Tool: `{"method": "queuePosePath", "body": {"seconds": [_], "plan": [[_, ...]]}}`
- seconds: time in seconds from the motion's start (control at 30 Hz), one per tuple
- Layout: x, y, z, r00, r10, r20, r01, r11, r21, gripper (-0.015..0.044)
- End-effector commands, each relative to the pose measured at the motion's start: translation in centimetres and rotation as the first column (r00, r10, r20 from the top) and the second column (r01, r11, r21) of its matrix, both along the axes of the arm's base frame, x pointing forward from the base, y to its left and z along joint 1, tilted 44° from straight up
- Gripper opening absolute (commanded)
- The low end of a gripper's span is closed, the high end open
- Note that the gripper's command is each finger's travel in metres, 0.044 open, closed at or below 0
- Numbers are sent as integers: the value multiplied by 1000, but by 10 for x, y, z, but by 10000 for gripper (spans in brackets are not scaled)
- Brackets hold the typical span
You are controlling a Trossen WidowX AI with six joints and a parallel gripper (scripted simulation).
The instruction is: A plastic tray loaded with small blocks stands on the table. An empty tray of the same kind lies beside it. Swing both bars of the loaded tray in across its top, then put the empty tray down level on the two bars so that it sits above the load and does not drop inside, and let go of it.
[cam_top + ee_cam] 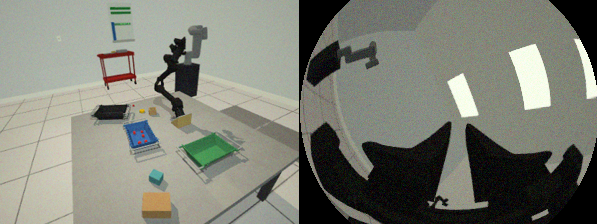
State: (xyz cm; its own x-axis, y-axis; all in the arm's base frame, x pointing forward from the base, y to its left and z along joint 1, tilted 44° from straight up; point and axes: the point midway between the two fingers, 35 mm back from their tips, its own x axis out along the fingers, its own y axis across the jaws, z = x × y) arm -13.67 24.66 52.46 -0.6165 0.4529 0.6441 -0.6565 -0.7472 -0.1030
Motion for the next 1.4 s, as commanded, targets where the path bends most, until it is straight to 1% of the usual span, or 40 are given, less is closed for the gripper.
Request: {"method": "queuePosePath", "body": {"seconds": [0.0, 0.2, 0.33, 0.53, 0.73, 0.87, 1.03, 1.23, 1.37], "plan": [[28, 37, -8, 990, -141, -16, 138, 985, -102, 84], [78, 80, -23, 942, -335, -22, 320, 915, -248, 84], [125, 113, -45, 871, -491, 0, 454, 805, -381, 84], [212, 143, -87, 703, -708, 73, 613, 551, -566, 84], [305, 141, -137, 484, -854, 193, 674, 223, -704, 84], [363, 122, -171, 328, -898, 294, 650, -11, -760, 84], [424, 82, -211, 154, -892, 426, 559, -277, -782, 84], [484, 15, -256, -19, -804, 594, 377, -556, -741, 84], [511, -40, -286, -86, -694, 715, 196, -715, -671, 84]]}}
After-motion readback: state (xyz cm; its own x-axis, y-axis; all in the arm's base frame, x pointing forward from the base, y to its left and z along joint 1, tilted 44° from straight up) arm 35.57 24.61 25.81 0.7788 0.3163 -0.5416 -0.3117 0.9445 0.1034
